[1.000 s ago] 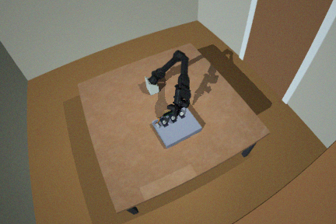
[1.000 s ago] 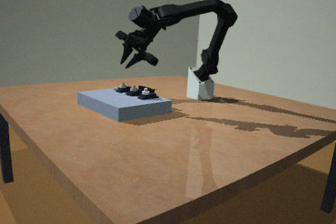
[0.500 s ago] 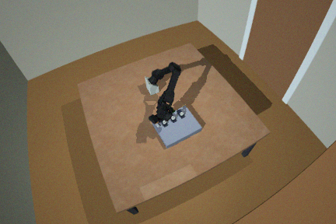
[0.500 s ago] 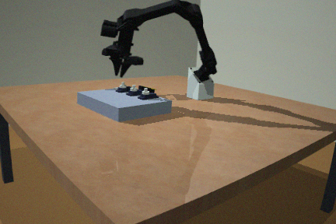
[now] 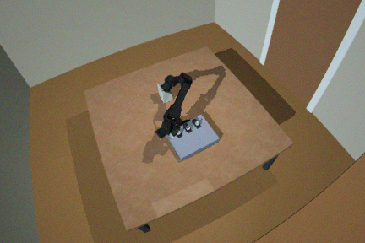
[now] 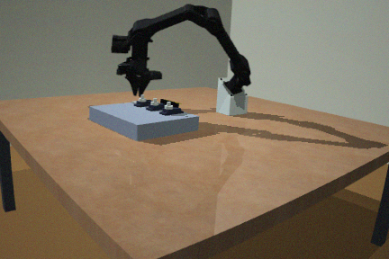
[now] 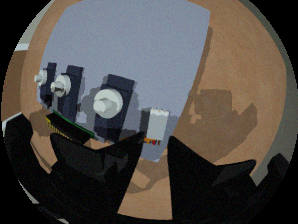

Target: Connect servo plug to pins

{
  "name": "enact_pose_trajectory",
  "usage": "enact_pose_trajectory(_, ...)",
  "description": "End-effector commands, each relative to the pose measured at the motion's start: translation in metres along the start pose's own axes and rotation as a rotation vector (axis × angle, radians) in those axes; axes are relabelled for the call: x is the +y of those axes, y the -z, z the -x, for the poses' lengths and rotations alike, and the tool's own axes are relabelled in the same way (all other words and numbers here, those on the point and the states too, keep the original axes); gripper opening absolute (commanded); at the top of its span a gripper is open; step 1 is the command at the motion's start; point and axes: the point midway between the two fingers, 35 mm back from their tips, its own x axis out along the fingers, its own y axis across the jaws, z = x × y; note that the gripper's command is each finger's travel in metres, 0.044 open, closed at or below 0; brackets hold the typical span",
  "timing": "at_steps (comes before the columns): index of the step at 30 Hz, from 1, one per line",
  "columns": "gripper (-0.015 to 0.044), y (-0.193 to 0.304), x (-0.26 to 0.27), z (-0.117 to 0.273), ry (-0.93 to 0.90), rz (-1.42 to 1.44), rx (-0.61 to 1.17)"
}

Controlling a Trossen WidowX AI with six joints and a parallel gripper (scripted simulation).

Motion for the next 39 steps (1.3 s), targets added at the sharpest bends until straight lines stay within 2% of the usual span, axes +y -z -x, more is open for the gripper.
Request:
enact_pose_trajectory(1, 0.0115, 0.002, 0.000, -0.008, -0.010, -0.008, 0.003)
enact_pose_trajectory(15, 0.0115, 0.002, 0.001, -0.023, -0.010, -0.008, 0.003)
enact_pose_trajectory(17, 0.0062, 0.002, 0.001, -0.023, -0.010, -0.008, 0.003)
enact_pose_trajectory(23, 0.0023, 0.002, 0.001, -0.023, -0.010, -0.008, 0.003)
enact_pose_trajectory(24, 0.0000, 0.002, 0.001, -0.022, -0.010, -0.008, 0.003)
enact_pose_trajectory(34, 0.0000, 0.002, 0.000, 0.031, -0.008, -0.009, 0.004)
enact_pose_trajectory(39, 0.0000, 0.002, 0.002, 0.036, -0.008, -0.011, 0.004)
